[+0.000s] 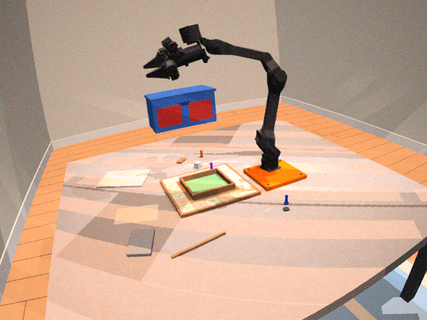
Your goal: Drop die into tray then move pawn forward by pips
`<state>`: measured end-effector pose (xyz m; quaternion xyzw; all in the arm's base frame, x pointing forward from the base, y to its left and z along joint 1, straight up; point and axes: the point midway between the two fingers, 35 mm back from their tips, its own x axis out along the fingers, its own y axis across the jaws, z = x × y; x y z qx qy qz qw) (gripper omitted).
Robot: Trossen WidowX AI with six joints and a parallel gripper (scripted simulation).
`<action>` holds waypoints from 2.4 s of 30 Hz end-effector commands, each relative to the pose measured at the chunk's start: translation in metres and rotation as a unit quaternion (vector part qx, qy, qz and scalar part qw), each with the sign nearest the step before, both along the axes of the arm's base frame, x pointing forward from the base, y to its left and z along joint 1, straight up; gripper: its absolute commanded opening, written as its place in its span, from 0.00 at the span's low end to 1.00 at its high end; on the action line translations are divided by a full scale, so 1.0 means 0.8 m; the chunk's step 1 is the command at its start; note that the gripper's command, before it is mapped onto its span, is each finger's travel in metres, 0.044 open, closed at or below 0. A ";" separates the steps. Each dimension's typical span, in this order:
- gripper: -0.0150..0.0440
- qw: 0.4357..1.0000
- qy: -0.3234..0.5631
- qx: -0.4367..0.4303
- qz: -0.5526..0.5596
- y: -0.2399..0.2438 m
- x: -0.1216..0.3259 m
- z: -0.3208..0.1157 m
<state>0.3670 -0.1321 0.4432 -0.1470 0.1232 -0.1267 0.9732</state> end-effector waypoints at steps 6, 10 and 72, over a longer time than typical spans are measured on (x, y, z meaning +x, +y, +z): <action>0.72 0.991 0.128 -0.022 -0.020 -0.043 0.003 -0.089; 0.72 0.970 0.240 -0.030 -0.023 -0.075 -0.011 -0.167; 0.50 0.768 0.623 0.061 0.132 -0.115 -0.197 -0.509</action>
